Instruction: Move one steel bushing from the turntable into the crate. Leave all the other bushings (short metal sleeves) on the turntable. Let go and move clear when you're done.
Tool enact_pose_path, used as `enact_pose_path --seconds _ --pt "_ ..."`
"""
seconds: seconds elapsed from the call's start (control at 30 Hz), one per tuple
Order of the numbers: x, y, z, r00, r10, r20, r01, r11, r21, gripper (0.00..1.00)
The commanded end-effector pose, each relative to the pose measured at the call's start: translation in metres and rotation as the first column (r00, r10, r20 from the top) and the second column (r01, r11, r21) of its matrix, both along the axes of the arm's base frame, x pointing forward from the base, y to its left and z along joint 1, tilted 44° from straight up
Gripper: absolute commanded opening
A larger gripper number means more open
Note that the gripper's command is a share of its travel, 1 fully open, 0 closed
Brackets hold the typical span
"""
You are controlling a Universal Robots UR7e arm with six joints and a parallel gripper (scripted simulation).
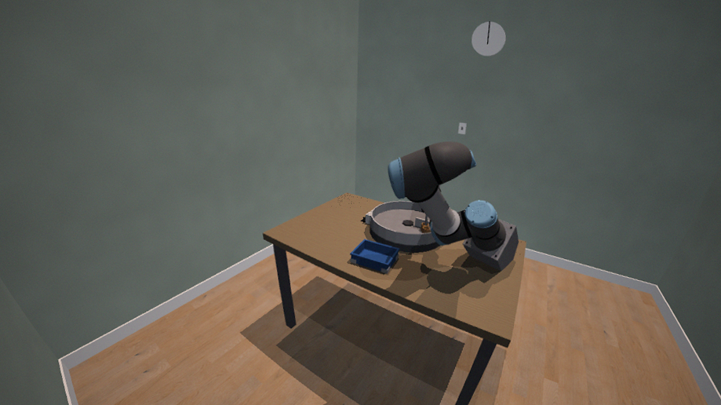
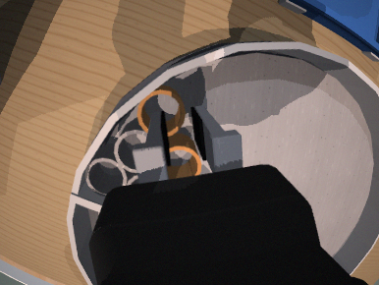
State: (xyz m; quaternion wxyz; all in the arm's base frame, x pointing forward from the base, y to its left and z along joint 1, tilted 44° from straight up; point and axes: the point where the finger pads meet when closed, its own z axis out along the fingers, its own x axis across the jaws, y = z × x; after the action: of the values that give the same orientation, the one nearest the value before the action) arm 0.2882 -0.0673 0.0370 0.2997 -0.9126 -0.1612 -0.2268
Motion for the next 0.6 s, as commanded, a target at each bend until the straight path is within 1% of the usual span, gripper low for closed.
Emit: enact_pose_path --seconds 0.0,0.2,0.33,0.57 --pt "0.0022 0.0022 -0.0036 1.000 -0.001 0.000 0.001 1.000 0.001 0.45" --pt "0.0024 0.0024 -0.0044 1.000 -0.001 0.001 0.001 1.000 -0.002 0.45" --pt "0.0062 0.0102 -0.0131 1.000 -0.001 0.000 0.001 1.000 0.000 0.45" --pt "0.0062 0.0102 -0.0131 1.000 -0.001 0.000 0.001 1.000 0.000 0.45"
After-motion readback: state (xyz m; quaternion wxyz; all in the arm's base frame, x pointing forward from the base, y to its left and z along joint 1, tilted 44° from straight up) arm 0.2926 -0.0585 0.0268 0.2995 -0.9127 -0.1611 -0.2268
